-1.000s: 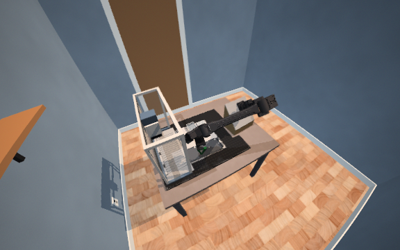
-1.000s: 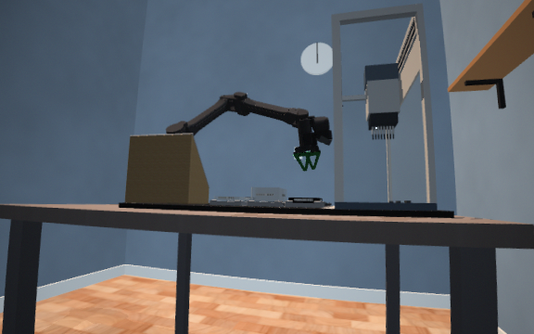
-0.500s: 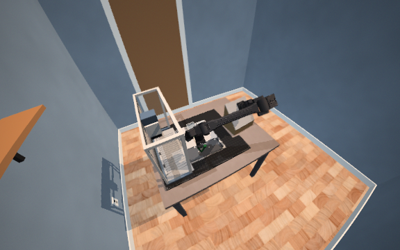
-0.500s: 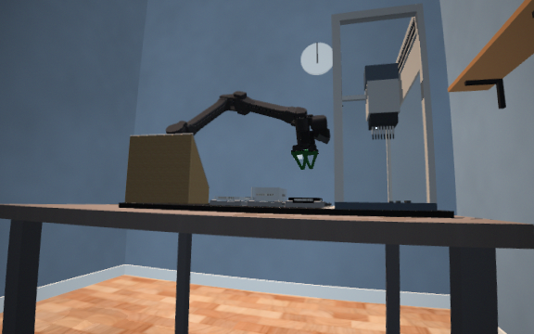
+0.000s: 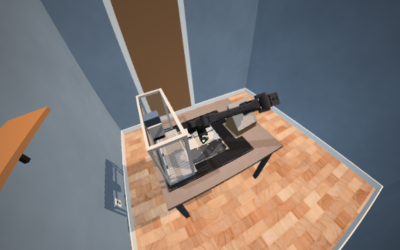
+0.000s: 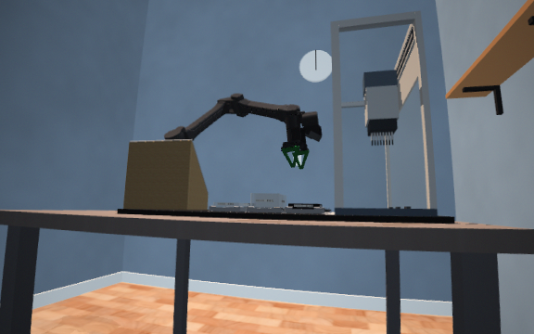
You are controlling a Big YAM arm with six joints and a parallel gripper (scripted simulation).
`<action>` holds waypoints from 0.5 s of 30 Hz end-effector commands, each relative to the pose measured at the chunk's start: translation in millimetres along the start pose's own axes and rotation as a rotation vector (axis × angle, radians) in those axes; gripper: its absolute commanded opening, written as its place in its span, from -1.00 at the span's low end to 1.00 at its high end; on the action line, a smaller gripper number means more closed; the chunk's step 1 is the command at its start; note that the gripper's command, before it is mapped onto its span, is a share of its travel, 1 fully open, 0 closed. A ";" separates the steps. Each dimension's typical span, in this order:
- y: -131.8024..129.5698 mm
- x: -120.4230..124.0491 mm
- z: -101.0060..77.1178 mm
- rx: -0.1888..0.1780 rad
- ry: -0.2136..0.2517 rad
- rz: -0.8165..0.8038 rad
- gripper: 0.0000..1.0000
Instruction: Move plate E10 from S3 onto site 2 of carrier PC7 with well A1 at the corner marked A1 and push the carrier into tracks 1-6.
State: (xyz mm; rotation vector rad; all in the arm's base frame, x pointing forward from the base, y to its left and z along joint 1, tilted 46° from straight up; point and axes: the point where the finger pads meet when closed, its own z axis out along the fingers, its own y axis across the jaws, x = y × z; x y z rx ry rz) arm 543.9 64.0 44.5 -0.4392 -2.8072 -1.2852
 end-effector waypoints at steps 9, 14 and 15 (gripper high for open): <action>-68.5 23.0 -30.5 0.034 0.008 -0.072 1.00; -86.0 33.4 -33.9 0.044 0.024 -0.094 1.00; -89.0 36.5 -37.6 0.045 0.019 -0.099 1.00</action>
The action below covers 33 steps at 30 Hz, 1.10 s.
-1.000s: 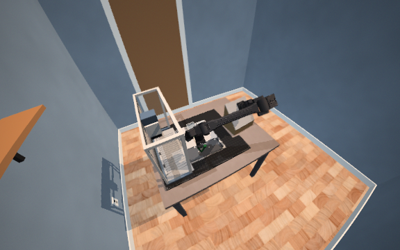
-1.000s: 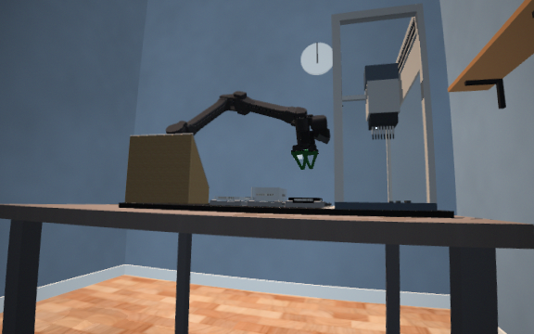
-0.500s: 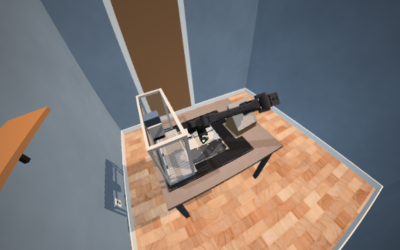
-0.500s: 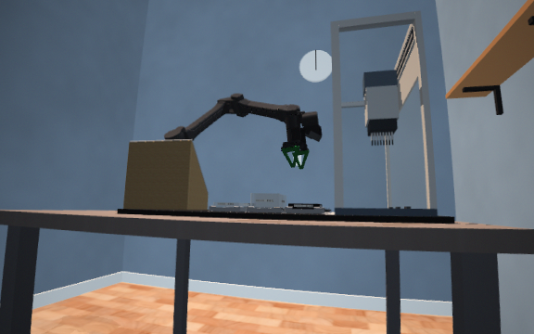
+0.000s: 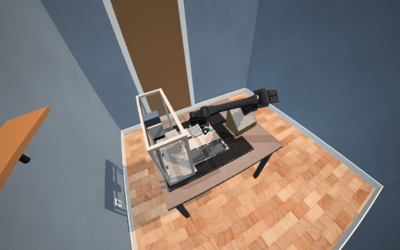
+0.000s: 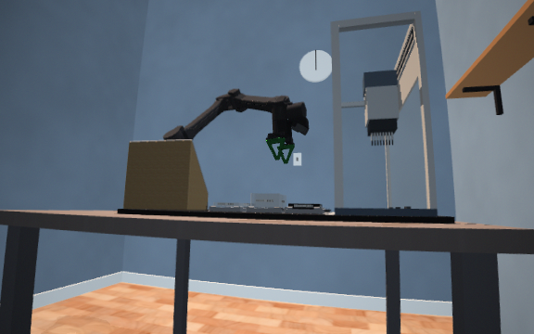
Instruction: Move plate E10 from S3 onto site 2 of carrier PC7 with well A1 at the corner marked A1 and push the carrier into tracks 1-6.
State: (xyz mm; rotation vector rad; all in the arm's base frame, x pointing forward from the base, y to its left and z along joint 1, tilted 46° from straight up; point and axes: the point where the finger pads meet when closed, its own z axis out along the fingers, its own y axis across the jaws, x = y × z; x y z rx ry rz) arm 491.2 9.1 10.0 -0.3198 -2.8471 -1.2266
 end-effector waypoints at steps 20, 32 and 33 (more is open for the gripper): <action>-59.4 44.2 -24.9 0.021 0.026 -0.132 1.00; -90.4 -12.1 1.7 0.026 0.010 0.168 1.00; -90.4 -16.8 8.0 0.027 0.016 0.195 1.00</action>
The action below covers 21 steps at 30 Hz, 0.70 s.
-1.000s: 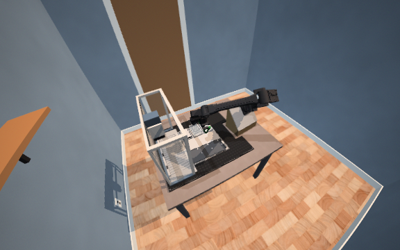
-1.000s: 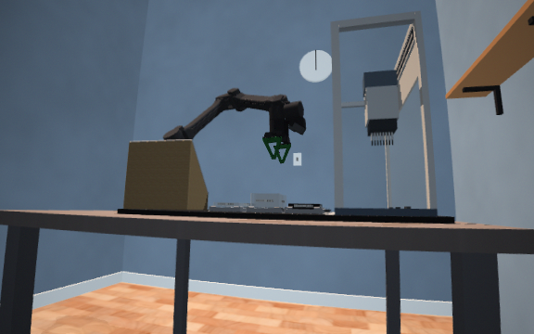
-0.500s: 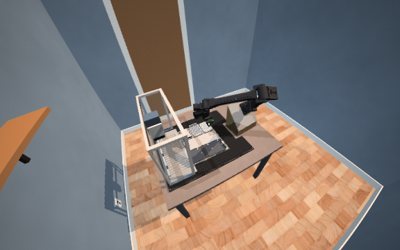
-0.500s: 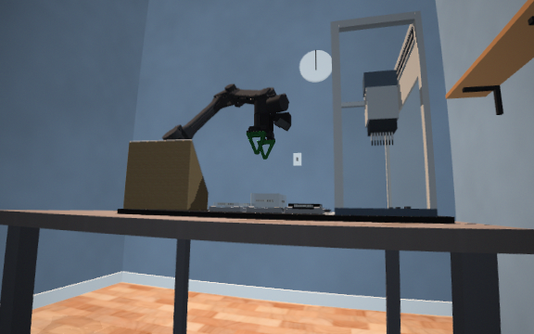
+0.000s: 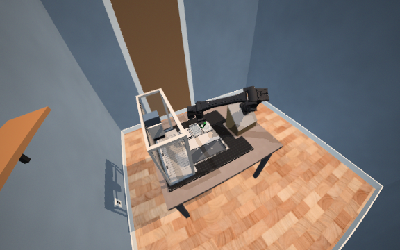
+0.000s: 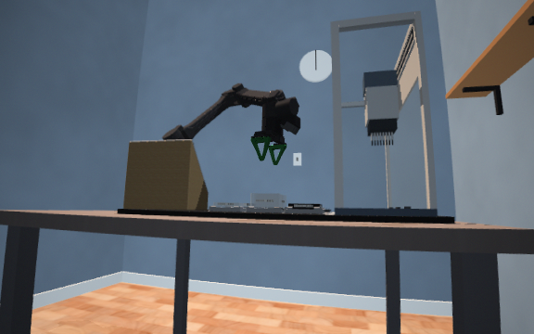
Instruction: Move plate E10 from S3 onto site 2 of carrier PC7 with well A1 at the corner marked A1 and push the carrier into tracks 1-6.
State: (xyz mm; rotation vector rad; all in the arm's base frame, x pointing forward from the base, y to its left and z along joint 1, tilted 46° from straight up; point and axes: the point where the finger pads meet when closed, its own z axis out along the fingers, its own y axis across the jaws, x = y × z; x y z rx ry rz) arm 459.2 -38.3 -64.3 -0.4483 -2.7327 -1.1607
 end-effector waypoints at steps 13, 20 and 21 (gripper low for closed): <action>-21.5 -102.7 29.5 -0.006 -0.039 0.493 1.00; -32.6 -126.6 43.1 -0.006 -0.024 0.674 1.00; -34.9 -132.2 45.8 -0.006 -0.024 0.707 1.00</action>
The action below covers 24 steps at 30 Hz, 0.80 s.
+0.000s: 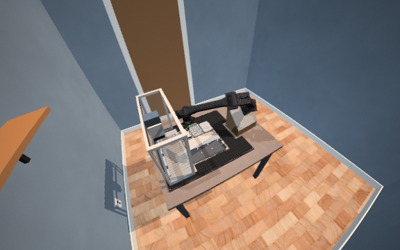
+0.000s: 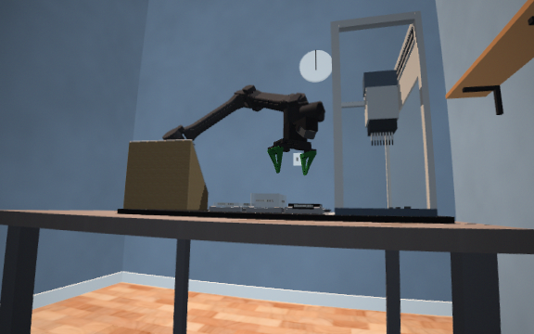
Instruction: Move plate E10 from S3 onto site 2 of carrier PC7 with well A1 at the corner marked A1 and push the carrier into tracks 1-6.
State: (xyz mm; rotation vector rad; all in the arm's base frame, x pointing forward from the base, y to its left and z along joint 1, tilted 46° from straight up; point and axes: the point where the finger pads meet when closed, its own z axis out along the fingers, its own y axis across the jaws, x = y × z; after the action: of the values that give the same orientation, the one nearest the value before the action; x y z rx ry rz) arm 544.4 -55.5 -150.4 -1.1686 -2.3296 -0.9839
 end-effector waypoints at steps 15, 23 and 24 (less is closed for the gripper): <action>38.8 -56.9 -1.1 -0.032 -0.029 0.530 1.00; 32.5 -55.7 17.9 -0.021 -0.018 0.691 1.00; 21.3 -55.2 30.7 -0.008 -0.007 0.707 1.00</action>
State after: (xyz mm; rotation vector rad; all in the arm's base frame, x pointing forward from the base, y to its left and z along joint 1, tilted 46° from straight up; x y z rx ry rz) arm 588.7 -63.6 -194.6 -1.7717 -1.7206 -0.7280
